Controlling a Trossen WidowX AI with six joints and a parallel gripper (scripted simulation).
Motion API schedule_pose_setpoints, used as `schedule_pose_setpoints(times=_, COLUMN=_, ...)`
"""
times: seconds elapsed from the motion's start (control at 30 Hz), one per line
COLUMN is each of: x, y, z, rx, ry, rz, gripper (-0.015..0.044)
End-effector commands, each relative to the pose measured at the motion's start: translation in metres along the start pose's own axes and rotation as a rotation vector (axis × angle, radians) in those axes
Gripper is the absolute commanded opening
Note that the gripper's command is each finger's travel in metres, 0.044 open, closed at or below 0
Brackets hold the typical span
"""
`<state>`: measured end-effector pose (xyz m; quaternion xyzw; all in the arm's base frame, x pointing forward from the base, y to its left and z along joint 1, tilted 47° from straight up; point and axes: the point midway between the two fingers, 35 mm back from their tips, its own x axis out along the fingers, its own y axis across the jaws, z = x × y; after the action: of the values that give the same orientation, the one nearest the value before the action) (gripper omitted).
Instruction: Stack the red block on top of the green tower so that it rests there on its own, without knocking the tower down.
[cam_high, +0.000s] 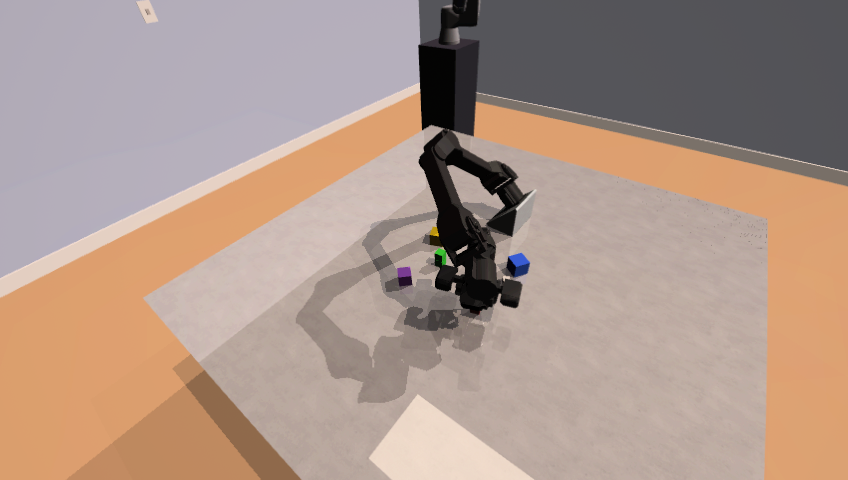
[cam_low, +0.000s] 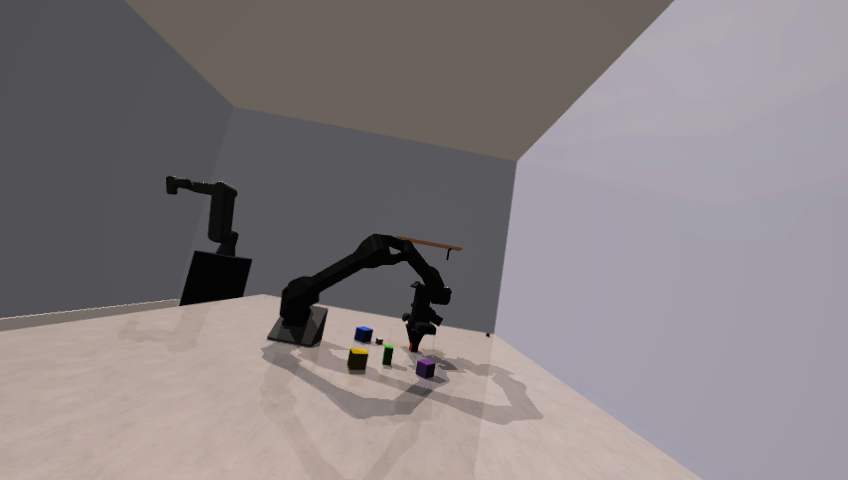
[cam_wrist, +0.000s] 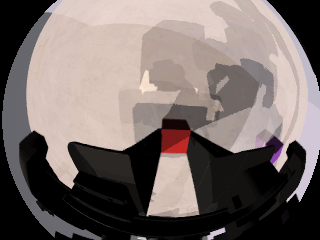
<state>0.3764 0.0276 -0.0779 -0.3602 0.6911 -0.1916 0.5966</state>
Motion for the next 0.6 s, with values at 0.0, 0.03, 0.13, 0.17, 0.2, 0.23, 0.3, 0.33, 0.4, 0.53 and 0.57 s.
schedule_pose_setpoints(times=0.0, x=-0.001, y=0.000, z=0.000, rx=-0.005, ry=-0.003, rz=-0.005, gripper=0.0000)
schedule_pose_setpoints(times=0.03, x=-0.003, y=0.000, z=0.001, rx=-0.005, ry=-0.003, rz=-0.005, gripper=0.0000)
schedule_pose_setpoints(times=0.13, x=-0.015, y=0.000, z=0.001, rx=-0.006, ry=-0.003, rz=-0.004, gripper=0.0000)
schedule_pose_setpoints(times=0.17, x=-0.020, y=0.000, z=0.001, rx=-0.006, ry=-0.003, rz=-0.004, gripper=0.0000)
schedule_pose_setpoints(times=0.2, x=-0.025, y=0.000, z=0.000, rx=-0.006, ry=-0.003, rz=-0.003, gripper=0.0000)
schedule_pose_setpoints(times=0.23, x=-0.031, y=0.000, z=0.000, rx=-0.006, ry=-0.003, rz=-0.003, gripper=0.0000)
schedule_pose_setpoints(times=0.3, x=-0.039, y=0.000, z=0.000, rx=-0.006, ry=-0.003, rz=-0.003, gripper=0.0000)
schedule_pose_setpoints(times=0.33, x=-0.043, y=0.001, z=0.000, rx=-0.006, ry=-0.003, rz=-0.003, gripper=0.0000)
schedule_pose_setpoints(times=0.4, x=-0.052, y=0.001, z=0.000, rx=-0.006, ry=-0.003, rz=-0.003, gripper=0.0000)
schedule_pose_setpoints(times=0.53, x=-0.072, y=0.001, z=0.000, rx=-0.006, ry=-0.003, rz=-0.002, gripper=0.0000)
schedule_pose_setpoints(times=0.57, x=-0.077, y=0.001, z=0.000, rx=-0.006, ry=-0.003, rz=-0.002, gripper=0.0000)
